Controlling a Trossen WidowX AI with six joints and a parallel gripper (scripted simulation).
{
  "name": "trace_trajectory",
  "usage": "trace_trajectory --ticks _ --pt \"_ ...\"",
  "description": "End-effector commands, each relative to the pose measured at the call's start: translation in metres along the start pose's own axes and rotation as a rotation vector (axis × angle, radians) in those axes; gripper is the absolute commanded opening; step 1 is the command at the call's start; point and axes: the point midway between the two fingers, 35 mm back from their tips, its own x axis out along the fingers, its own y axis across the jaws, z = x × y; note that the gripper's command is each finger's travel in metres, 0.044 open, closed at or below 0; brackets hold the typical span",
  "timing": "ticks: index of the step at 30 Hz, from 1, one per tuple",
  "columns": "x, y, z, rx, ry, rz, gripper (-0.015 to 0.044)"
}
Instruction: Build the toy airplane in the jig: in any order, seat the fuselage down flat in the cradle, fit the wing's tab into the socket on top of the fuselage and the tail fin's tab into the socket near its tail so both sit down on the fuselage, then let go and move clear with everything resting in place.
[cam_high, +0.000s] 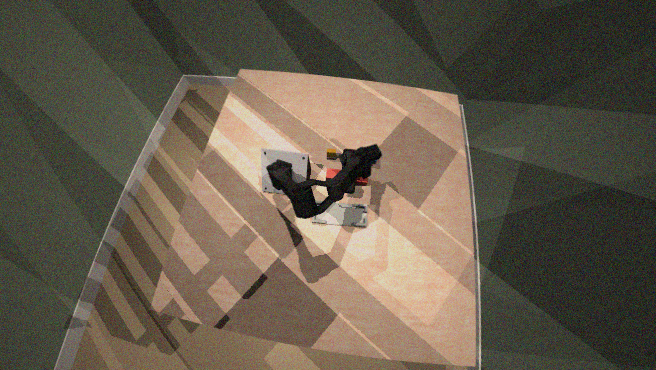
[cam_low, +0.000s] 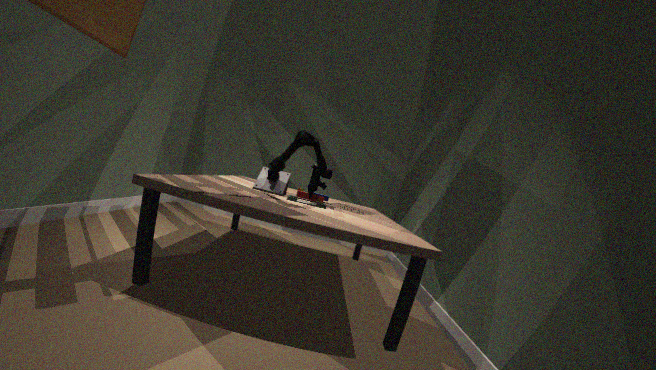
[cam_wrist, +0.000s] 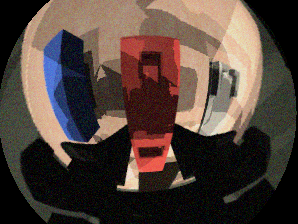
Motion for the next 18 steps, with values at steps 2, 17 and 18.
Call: trace_trajectory --ticks 2,17,18 --pt "-0.016 0.003 0.006 0.009 -0.014 0.011 0.0" --pt "-0.062 0.005 0.008 0.007 -0.014 0.016 0.0" --pt "-0.065 0.005 0.008 0.007 -0.014 0.016 0.0"
